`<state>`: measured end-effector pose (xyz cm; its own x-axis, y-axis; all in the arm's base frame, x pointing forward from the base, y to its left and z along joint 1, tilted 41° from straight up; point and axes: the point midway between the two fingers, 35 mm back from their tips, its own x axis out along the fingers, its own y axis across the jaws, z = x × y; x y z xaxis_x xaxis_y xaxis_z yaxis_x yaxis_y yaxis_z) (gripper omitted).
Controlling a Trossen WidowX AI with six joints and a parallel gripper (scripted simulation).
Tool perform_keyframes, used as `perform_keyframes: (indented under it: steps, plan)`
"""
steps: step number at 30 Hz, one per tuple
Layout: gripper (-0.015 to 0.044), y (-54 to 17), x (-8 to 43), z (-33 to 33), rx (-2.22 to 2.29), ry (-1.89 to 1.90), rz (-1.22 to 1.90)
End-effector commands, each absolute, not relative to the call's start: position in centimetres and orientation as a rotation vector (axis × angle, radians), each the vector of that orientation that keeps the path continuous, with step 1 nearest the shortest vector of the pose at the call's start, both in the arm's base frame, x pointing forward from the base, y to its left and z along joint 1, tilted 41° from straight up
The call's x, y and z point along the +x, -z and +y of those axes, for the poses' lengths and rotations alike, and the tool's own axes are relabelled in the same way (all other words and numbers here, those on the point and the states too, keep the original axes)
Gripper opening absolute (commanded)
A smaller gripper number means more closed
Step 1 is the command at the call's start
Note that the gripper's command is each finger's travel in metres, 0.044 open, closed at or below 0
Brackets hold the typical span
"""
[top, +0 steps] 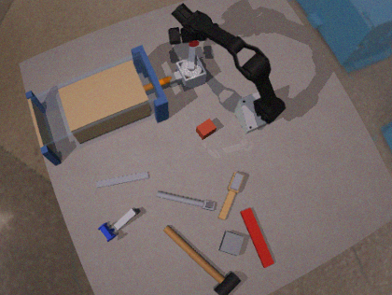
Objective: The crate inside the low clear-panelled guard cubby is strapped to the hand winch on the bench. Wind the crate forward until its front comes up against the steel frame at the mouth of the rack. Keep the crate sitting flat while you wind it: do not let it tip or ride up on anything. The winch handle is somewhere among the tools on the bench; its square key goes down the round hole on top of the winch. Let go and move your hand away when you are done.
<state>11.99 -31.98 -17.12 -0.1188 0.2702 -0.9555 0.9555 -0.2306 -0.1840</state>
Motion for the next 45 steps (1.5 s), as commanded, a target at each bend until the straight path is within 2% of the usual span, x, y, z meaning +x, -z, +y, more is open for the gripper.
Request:
perform_keyframes:
  steps: [1,45]
  plan:
    - [0.0000,17.4,13.9,-32.1,1.533,1.352,1.367]
    - [0.0000,17.4,18.6,-32.4,1.535,1.349,1.366]
